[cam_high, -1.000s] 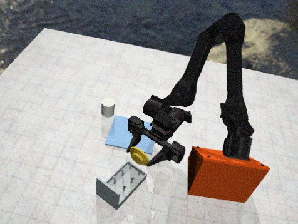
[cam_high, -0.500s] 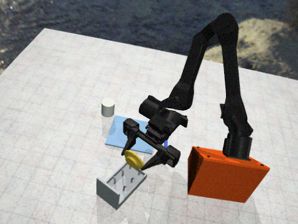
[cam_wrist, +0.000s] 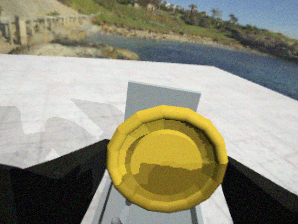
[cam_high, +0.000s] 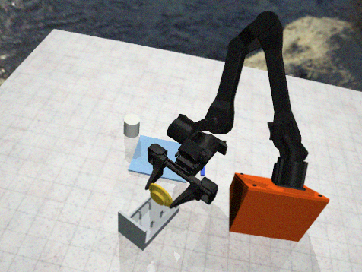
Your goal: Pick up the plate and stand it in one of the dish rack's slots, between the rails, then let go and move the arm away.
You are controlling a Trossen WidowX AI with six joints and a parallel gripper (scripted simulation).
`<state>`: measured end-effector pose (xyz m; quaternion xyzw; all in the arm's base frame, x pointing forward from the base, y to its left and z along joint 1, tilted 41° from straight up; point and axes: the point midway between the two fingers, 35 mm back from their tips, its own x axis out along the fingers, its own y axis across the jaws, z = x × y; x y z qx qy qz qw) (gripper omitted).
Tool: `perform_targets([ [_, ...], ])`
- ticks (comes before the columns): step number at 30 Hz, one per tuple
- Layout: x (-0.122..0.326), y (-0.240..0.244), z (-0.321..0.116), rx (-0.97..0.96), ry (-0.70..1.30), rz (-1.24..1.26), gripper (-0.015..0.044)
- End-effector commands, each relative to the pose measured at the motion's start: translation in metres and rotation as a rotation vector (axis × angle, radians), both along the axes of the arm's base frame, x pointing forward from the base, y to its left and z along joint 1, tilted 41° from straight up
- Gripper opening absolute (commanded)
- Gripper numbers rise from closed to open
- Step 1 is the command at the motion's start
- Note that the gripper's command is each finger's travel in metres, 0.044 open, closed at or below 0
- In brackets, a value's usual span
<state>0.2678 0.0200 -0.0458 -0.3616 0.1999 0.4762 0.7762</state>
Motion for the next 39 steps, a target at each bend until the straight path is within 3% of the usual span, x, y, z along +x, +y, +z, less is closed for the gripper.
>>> perform_targets([
  [1,0.0003,-0.0094,-0.0132,0.000,-0.003,0.002,0.0000],
  [16,-0.0021,-0.0077,-0.0111,-0.001,0.010,-0.006,0.0000],
  [31,-0.0016,-0.0078,-0.0113,-0.003,0.006,-0.002,0.0394],
  [39,-0.0016,-0.0078,-0.0113,-0.003,0.006,-0.002,0.0400],
])
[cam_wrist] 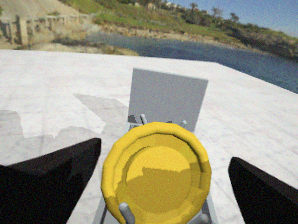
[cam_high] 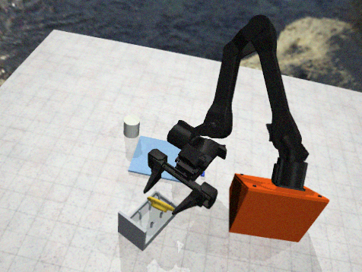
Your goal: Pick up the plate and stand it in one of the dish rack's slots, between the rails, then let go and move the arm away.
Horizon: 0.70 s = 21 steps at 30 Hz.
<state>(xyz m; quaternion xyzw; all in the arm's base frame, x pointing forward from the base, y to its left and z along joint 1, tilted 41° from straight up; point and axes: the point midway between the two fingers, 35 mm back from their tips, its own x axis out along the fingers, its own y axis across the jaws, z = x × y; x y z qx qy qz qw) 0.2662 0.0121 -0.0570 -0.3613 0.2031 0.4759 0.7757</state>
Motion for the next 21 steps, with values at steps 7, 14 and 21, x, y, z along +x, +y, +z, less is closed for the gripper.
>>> perform_targets([
  [7,0.005,0.034,0.043,-0.005,0.017,0.003,0.0400],
  [14,0.005,0.076,0.092,0.017,0.019,-0.005,0.0400],
  [21,0.004,0.078,0.091,0.014,0.064,-0.032,0.0400],
])
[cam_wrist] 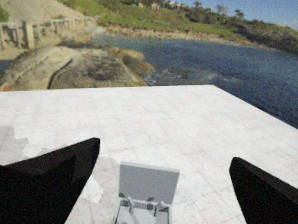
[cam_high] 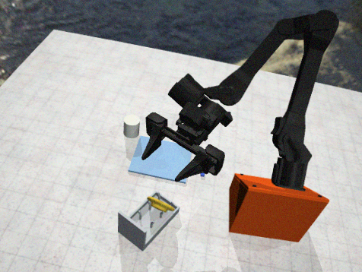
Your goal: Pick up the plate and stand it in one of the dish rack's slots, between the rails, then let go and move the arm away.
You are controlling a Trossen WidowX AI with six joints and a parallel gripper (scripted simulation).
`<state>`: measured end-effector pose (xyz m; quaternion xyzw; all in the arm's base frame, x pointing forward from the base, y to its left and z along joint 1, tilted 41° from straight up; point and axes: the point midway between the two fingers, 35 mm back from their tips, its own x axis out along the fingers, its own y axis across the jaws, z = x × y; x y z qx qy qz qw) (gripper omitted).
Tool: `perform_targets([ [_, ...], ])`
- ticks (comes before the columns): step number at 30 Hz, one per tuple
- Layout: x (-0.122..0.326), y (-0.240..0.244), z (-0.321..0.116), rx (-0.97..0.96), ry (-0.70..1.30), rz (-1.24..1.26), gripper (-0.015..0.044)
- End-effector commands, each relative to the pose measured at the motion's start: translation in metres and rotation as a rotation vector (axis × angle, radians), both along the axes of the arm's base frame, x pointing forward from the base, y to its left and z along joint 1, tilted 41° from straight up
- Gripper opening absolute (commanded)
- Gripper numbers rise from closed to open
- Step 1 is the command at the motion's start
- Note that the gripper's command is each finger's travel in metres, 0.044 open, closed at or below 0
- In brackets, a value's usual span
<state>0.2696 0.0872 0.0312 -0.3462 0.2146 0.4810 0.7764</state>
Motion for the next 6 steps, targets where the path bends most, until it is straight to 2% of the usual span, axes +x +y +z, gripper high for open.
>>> perform_targets([
  [1,0.0007,0.0031,0.0021,-0.006,0.058,-0.042,0.0400],
  [6,-0.0015,0.0059,-0.0025,-0.034,0.198,-0.133,0.0400],
])
